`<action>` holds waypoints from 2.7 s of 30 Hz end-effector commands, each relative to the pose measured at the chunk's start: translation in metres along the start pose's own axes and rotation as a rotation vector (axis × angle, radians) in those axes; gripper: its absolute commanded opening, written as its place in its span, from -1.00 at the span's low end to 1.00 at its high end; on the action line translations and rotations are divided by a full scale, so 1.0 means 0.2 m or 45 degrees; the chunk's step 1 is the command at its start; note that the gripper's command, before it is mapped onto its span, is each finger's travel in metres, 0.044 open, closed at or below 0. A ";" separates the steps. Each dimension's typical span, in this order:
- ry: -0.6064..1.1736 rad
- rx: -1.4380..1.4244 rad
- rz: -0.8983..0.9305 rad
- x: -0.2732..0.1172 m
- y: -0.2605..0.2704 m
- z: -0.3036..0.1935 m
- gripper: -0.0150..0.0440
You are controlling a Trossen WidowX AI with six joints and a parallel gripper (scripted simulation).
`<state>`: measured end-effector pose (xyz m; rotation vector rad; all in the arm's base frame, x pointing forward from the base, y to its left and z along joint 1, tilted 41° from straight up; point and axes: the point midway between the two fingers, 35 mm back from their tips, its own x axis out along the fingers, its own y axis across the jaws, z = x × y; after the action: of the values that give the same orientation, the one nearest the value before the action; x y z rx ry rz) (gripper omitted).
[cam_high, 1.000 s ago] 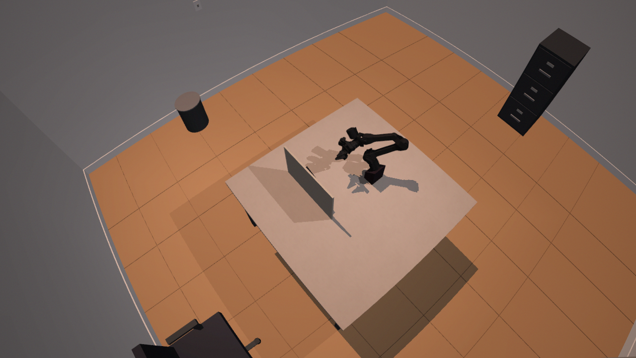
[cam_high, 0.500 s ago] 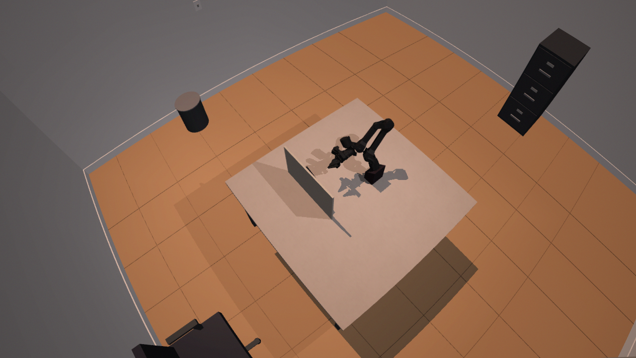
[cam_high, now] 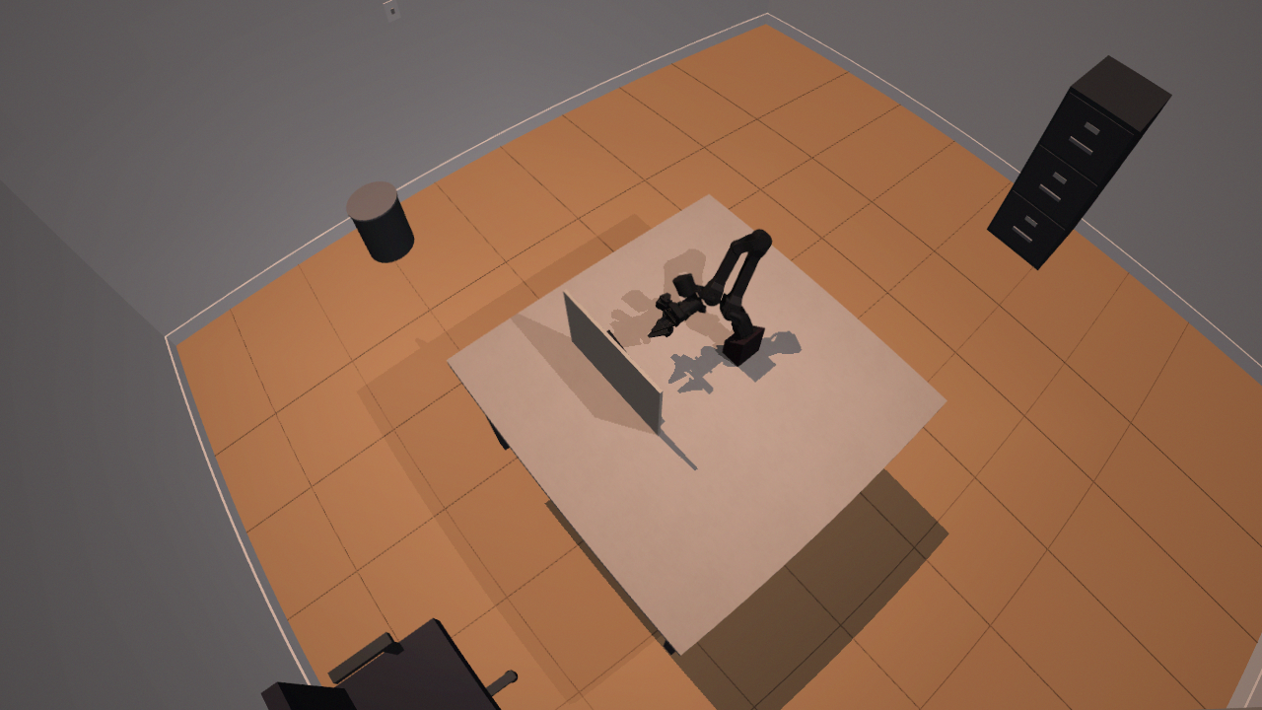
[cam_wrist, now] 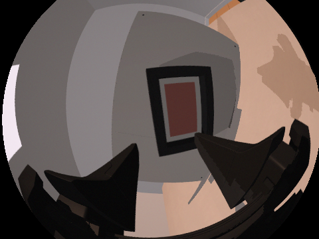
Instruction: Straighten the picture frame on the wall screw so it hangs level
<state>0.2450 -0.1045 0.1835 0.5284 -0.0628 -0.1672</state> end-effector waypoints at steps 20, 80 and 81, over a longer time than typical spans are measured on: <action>-0.007 0.006 0.000 0.39 0.00 0.00 0.39; -0.009 0.006 0.001 0.59 0.00 0.01 0.39; -0.009 0.006 0.001 0.59 0.00 0.01 0.39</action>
<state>0.3613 -0.1251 0.1860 0.5302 -0.0680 -0.1647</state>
